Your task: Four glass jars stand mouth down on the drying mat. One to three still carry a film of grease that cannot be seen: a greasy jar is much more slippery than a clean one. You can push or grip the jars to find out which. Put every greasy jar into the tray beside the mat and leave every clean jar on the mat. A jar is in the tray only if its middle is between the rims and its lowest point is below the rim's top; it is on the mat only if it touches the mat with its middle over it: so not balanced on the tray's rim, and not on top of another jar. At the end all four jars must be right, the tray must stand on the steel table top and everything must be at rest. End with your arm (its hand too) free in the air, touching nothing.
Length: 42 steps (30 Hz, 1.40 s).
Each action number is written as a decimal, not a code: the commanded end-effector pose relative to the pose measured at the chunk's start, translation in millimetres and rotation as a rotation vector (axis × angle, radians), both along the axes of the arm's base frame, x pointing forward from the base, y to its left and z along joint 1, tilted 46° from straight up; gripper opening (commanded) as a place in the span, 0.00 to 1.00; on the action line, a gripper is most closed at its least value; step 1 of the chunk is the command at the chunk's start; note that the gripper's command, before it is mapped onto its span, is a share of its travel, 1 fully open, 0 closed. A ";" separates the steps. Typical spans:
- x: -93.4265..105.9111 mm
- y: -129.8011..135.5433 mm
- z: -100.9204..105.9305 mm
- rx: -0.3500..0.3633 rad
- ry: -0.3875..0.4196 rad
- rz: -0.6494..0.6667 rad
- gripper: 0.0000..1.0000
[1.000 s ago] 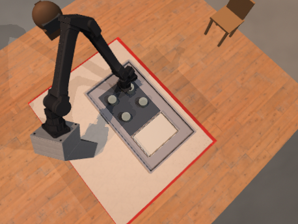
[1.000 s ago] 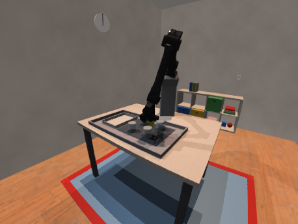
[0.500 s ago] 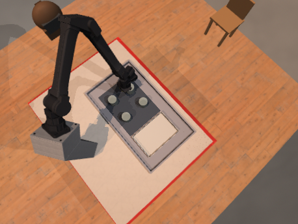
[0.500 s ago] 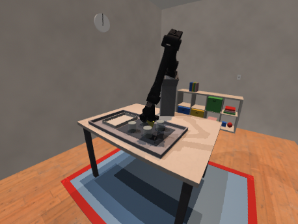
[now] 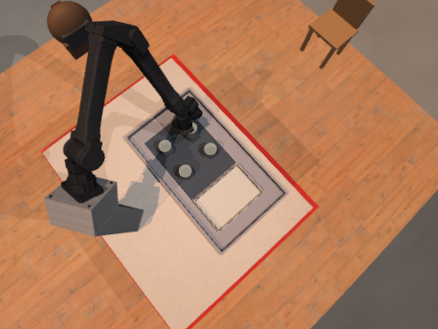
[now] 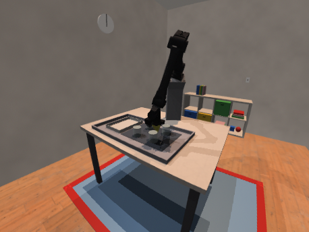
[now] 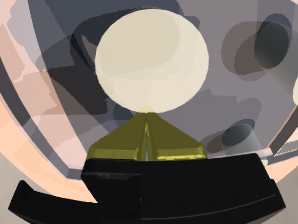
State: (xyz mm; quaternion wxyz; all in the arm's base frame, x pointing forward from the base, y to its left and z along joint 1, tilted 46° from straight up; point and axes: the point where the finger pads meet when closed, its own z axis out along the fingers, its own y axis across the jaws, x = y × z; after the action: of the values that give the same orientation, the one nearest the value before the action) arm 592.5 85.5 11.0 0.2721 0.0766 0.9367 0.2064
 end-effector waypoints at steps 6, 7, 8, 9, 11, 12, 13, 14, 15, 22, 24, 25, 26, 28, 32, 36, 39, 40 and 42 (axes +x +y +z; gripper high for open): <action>51.1 -18.8 42.2 -0.010 -0.124 -0.029 0.00; 51.2 -18.8 42.3 -0.010 -0.124 -0.029 0.00; 51.2 -18.8 42.3 -0.010 -0.124 -0.029 0.00; 51.2 -18.8 42.3 -0.010 -0.124 -0.029 0.00; 51.4 -18.9 42.4 -0.010 -0.124 -0.029 0.00; 51.5 -19.0 42.5 -0.010 -0.124 -0.029 0.00; 51.6 -19.0 42.6 -0.010 -0.124 -0.029 0.00; 51.7 -19.0 42.6 -0.010 -0.124 -0.029 0.00; 51.8 -19.1 42.7 -0.010 -0.124 -0.029 0.00; 52.5 -19.3 43.3 -0.010 -0.124 -0.029 0.00; 52.7 -19.4 43.4 -0.010 -0.124 -0.029 0.00; 52.7 -19.4 43.4 -0.010 -0.124 -0.029 0.00; 52.7 -19.4 43.4 -0.010 -0.124 -0.029 0.00; 52.9 -19.5 43.6 -0.010 -0.124 -0.029 0.00; 53.4 -19.6 43.9 -0.010 -0.124 -0.029 0.00; 53.8 -19.8 44.2 -0.010 -0.124 -0.029 0.00; 54.1 -19.9 44.4 -0.010 -0.124 -0.029 0.00; 54.2 -19.9 44.5 -0.010 -0.124 -0.029 0.00; 54.3 -19.9 44.6 -0.010 -0.124 -0.029 0.00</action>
State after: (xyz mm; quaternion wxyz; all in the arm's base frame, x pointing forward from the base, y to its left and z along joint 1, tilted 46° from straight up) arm 592.7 84.8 11.8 0.2680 0.0768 0.9378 0.2067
